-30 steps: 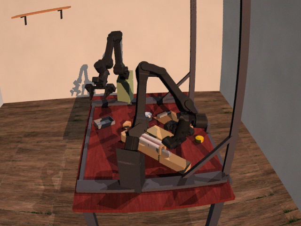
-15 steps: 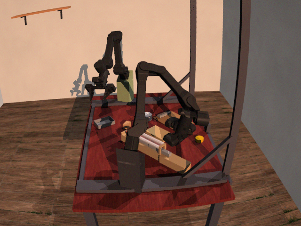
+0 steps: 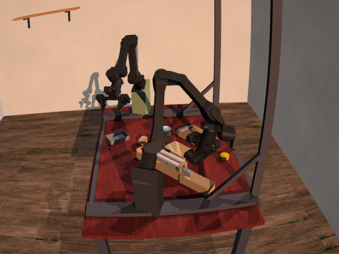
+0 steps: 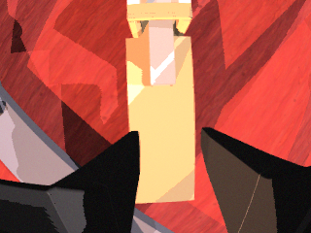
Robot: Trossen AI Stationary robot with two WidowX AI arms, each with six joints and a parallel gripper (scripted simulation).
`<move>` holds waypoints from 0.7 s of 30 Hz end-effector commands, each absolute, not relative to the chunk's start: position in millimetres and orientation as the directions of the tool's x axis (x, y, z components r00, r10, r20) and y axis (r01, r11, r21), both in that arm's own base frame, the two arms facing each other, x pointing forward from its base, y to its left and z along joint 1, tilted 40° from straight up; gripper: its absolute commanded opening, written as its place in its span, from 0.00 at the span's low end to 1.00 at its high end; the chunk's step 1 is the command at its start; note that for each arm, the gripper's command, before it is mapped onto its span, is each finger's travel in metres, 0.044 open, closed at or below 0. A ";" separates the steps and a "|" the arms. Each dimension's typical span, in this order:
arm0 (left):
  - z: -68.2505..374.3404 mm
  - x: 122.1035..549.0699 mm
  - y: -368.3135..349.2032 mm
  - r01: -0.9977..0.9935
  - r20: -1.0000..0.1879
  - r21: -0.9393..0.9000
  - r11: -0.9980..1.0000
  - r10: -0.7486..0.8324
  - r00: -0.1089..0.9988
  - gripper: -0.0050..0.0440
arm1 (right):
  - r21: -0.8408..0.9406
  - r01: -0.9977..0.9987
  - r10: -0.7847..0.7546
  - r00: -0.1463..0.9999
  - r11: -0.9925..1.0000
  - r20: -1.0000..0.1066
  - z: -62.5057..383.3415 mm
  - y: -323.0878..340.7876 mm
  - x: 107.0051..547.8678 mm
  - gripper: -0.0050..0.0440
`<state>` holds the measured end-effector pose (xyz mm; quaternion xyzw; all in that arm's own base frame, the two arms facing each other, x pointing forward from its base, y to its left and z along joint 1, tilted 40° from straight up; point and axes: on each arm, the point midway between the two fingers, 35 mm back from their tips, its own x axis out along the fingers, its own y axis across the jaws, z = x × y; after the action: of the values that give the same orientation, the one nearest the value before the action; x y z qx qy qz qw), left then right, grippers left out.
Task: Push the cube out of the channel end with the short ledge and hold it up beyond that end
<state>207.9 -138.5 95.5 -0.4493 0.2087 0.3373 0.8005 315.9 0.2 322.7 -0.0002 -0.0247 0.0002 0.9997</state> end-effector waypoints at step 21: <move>115.0 238.5 -115.5 -0.805 -0.741 -0.526 0.274 0.317 0.592 0.45 | 0.001 0.001 -0.001 0.997 1.000 0.079 333.5 -0.1 311.9 0.92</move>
<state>226.7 -122.2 104.0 -0.4591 0.2369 0.3678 0.7732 315.9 0.2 322.7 -0.0002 -0.0247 0.0002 0.9997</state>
